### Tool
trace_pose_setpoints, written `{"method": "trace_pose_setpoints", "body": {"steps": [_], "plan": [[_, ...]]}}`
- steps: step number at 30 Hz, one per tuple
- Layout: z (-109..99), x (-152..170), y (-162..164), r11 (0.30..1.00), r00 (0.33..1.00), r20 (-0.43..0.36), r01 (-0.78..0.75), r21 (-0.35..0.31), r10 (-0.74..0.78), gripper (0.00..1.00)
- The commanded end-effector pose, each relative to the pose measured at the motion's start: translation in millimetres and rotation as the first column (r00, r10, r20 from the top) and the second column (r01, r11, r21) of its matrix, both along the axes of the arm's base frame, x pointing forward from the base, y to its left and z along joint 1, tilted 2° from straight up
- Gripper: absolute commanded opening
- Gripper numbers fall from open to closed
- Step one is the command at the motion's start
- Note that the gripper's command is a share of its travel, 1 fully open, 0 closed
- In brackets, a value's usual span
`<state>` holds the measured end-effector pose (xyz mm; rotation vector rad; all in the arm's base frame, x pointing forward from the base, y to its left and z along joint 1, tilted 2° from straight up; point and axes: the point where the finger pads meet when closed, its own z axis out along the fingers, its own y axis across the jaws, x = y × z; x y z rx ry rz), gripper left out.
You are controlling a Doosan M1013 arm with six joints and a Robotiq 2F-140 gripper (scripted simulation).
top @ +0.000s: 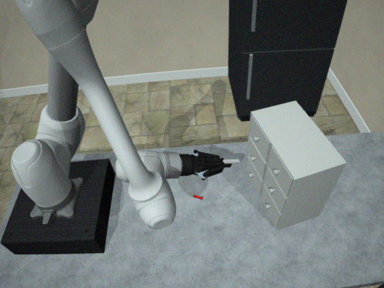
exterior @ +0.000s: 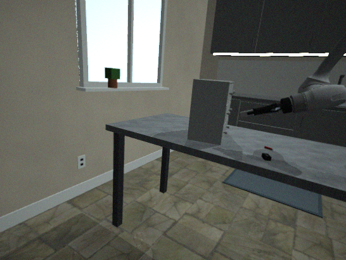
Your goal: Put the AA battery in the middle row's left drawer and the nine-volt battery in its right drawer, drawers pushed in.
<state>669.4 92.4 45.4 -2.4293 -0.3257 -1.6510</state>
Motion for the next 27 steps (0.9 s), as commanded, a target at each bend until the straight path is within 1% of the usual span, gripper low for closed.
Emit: {"method": "trace_pose_setpoints", "body": {"steps": [1,10,27], "plan": [[2.5,-5.5,-1.7,1.000,1.000,0.000,0.000,0.000,0.000,0.00],[19.2,-42.7,-13.2,1.000,1.000,0.000,0.000,0.000,0.000,0.00],[21.7,-47.0,-14.3,1.000,1.000,-0.012,-0.001,-0.003,0.001,0.00]]}}
